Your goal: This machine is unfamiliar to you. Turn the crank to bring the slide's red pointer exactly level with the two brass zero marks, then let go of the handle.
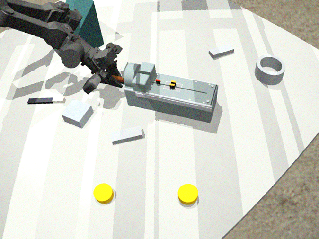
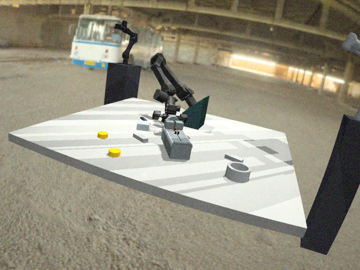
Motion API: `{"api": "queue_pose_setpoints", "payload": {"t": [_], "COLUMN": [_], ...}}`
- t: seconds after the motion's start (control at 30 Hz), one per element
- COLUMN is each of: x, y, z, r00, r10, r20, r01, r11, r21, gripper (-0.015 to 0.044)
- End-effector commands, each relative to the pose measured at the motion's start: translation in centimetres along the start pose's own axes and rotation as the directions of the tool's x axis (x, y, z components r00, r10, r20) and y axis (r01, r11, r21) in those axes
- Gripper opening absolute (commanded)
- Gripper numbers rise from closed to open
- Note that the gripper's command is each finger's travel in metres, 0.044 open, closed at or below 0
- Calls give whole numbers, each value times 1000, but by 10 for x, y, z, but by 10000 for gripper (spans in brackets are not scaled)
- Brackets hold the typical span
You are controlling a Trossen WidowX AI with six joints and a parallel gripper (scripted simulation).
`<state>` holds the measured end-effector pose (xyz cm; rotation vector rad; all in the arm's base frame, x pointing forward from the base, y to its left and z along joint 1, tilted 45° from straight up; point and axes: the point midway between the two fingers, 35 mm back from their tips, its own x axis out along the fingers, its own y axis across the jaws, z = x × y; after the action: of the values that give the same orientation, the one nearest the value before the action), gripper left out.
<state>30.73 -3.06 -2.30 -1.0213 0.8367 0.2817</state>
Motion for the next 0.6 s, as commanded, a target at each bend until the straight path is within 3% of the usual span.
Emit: {"api": "queue_pose_setpoints", "payload": {"t": [0.0,0.57], "x": [-1,-3], "y": [9,13], "z": [0,2], "r00": [1000,1000], "r10": [26,27], "r20": [4,4], "r01": [-26,-27], "r11": [1000,1000], "r21": [-6,-6], "gripper": [0,0]}}
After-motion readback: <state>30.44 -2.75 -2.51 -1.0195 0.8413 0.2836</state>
